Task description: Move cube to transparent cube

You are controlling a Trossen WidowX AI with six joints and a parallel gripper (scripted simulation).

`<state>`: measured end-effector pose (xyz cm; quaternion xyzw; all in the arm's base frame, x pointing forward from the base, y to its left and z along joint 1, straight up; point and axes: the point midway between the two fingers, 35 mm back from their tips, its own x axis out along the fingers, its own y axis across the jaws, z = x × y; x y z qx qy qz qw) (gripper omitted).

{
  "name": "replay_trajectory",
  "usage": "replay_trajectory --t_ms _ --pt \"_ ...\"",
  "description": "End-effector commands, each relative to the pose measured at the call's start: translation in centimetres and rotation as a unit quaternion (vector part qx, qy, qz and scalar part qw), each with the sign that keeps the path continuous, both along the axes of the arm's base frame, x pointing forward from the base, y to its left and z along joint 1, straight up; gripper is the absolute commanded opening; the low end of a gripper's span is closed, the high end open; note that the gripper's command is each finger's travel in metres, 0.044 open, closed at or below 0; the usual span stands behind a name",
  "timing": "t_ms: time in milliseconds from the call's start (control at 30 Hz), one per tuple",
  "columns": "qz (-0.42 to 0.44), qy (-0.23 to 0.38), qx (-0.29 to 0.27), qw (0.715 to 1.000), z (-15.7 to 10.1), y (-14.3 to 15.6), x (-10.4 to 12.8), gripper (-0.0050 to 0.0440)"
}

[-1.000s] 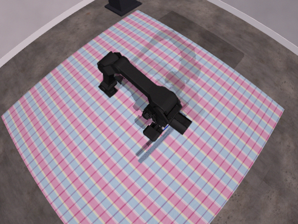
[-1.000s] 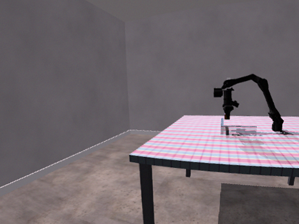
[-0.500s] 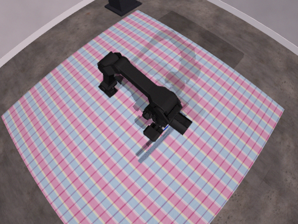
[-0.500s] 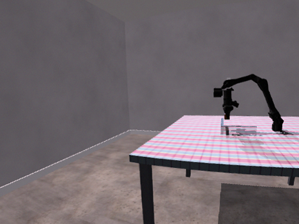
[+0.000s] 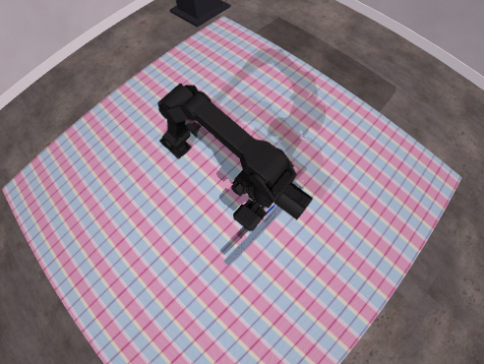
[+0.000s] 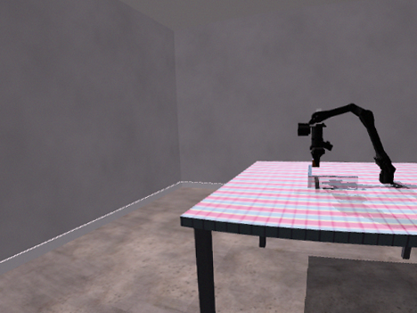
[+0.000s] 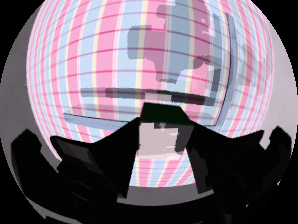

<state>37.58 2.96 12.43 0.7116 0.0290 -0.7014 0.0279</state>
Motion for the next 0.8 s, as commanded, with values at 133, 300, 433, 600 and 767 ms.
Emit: replay_trajectory --t_ms 133,300,433,600,767 --pt "-0.001 -0.007 0.001 1.0 -0.8 0.0 0.0 0.0" --pt "-0.001 -0.007 0.001 1.0 -1.0 0.0 0.0 0.0" --pt "-0.001 -0.007 0.001 1.0 -1.5 0.0 0.0 0.0" --pt "-0.001 -0.007 0.001 1.0 -2.3 0.1 0.1 0.0" --pt "-0.001 -0.007 0.001 1.0 -3.1 0.1 0.2 0.0"
